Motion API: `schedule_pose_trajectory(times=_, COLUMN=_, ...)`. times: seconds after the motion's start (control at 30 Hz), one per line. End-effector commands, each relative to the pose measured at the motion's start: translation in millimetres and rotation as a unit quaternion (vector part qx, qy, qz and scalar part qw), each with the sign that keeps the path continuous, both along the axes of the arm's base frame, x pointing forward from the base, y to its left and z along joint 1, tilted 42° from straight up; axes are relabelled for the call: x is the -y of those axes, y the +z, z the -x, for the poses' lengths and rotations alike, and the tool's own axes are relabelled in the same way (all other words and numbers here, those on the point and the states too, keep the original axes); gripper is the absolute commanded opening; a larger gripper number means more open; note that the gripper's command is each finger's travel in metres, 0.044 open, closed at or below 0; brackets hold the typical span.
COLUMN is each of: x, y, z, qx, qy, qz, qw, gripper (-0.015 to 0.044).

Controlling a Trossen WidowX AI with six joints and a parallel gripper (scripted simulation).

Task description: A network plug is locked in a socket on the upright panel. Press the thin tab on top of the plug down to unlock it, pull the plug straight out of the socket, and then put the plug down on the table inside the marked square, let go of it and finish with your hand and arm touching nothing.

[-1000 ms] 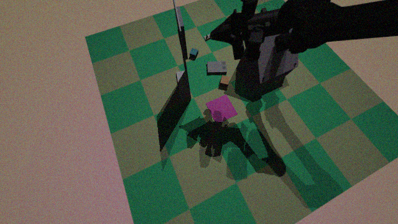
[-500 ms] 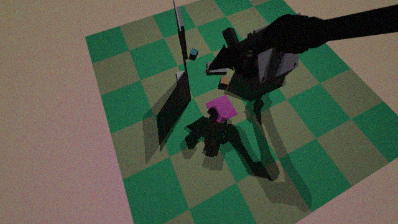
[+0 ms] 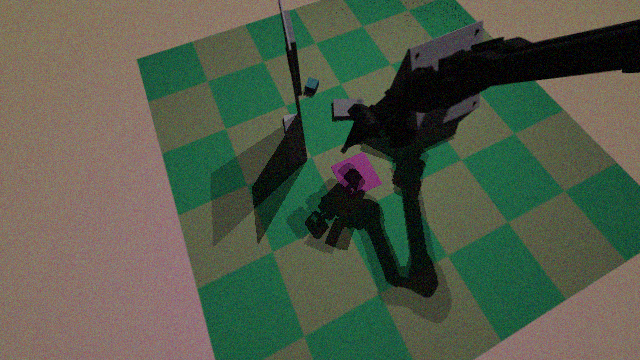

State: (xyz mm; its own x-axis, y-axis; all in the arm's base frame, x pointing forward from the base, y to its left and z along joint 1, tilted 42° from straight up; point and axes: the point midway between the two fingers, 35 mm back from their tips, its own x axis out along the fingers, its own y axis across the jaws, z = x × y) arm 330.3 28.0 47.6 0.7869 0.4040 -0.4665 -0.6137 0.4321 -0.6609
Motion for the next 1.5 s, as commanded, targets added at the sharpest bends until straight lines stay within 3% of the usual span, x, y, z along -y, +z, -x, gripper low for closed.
schedule_pose_trajectory(times=0.0, x=-22.9, y=-6.2, z=2.1, qx=-0.005, qy=0.051, qz=-0.004, qw=0.999, gripper=0.0000)
schedule_pose_trajectory(times=0.33, x=-71.9, y=-20.7, z=15.6, qx=-0.020, qy=0.158, qz=-0.018, qw=0.987, gripper=0.0000)
schedule_pose_trajectory(times=1.47, x=-90.5, y=-41.1, z=12.0, qx=-0.021, qy=0.160, qz=-0.018, qw=0.987, gripper=0.0000)
